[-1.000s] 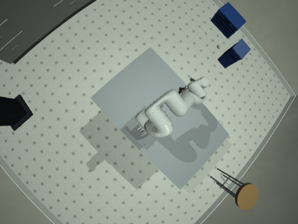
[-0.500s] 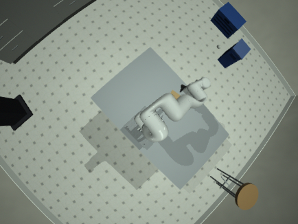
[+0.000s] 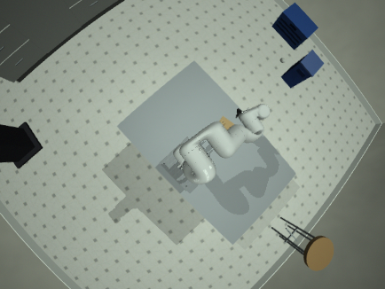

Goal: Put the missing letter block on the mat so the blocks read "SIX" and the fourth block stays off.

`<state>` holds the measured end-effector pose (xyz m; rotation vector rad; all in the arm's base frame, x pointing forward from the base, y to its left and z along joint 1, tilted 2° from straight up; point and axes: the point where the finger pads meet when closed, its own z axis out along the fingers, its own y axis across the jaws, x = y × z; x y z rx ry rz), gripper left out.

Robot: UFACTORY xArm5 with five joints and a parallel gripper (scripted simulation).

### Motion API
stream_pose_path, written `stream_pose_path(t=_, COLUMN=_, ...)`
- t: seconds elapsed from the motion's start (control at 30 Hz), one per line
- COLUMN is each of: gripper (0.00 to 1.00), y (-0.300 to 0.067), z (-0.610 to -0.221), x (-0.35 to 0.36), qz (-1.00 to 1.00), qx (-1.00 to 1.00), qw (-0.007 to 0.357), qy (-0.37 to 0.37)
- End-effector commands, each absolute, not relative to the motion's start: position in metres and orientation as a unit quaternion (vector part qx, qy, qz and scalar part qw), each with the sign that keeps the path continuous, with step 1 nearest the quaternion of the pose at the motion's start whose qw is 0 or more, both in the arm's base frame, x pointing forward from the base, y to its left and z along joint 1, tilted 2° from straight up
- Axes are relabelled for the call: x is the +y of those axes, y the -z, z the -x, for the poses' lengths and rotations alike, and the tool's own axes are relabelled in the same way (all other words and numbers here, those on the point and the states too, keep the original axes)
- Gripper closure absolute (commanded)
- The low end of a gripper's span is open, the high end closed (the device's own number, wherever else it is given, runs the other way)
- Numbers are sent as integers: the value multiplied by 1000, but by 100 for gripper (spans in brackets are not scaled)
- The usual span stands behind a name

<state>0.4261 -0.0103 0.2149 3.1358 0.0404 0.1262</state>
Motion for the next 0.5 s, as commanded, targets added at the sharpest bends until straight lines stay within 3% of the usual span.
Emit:
stream_pose_path(t=0.0, gripper=0, y=-191, z=-448, x=-18, qz=-997, qx=19, qw=5, qy=-80)
stream_pose_path(t=0.47, gripper=0, y=-139, z=-478, x=-41, qz=-986, qx=39, qw=20, qy=-163)
